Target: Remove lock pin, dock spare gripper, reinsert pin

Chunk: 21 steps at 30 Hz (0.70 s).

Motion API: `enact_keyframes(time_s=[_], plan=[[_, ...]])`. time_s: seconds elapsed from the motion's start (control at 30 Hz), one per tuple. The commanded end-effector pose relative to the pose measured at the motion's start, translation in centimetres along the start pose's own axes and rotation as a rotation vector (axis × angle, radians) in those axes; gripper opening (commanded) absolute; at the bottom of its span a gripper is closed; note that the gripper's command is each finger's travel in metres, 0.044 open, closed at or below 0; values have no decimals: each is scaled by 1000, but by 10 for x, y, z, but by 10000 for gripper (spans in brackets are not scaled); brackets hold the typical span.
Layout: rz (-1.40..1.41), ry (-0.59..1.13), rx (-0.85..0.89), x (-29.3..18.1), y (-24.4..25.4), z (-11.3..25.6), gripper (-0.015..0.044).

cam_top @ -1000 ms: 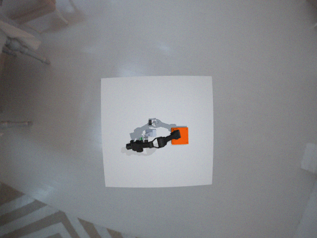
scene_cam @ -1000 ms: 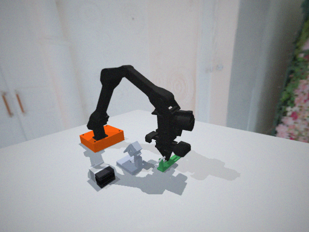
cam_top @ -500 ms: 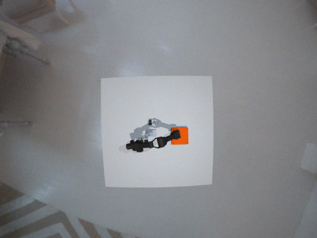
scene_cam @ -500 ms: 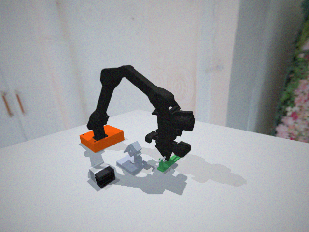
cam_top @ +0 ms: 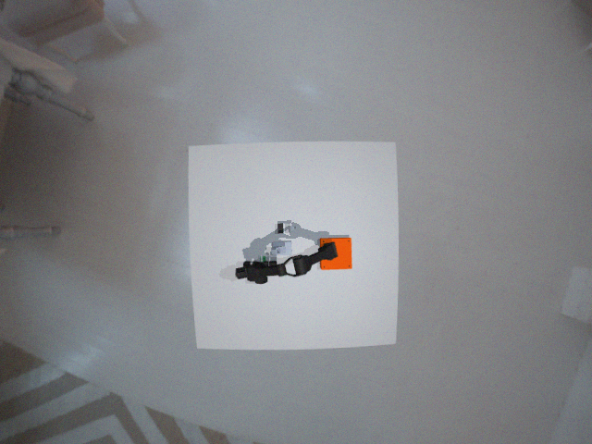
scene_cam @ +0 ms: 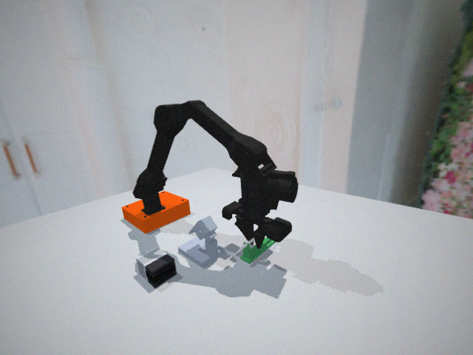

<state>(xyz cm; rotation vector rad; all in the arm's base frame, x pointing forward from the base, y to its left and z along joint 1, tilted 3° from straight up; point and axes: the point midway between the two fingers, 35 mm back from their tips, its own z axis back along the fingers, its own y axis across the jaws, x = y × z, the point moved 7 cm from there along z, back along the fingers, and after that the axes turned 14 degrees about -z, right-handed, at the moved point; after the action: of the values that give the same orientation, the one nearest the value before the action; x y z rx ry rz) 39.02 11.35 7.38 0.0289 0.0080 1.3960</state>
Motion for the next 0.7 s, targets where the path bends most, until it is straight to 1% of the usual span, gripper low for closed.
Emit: enact_keyframes(time_s=[0.0, 0.17, 0.33, 0.67], plan=[[0, 0, -1, 0, 0, 0, 184], [0, 0, -1, 0, 0, 0, 315], [0, 4, 8, 0, 2, 14, 440], [4, 15, 29, 0, 7, 37, 440]])
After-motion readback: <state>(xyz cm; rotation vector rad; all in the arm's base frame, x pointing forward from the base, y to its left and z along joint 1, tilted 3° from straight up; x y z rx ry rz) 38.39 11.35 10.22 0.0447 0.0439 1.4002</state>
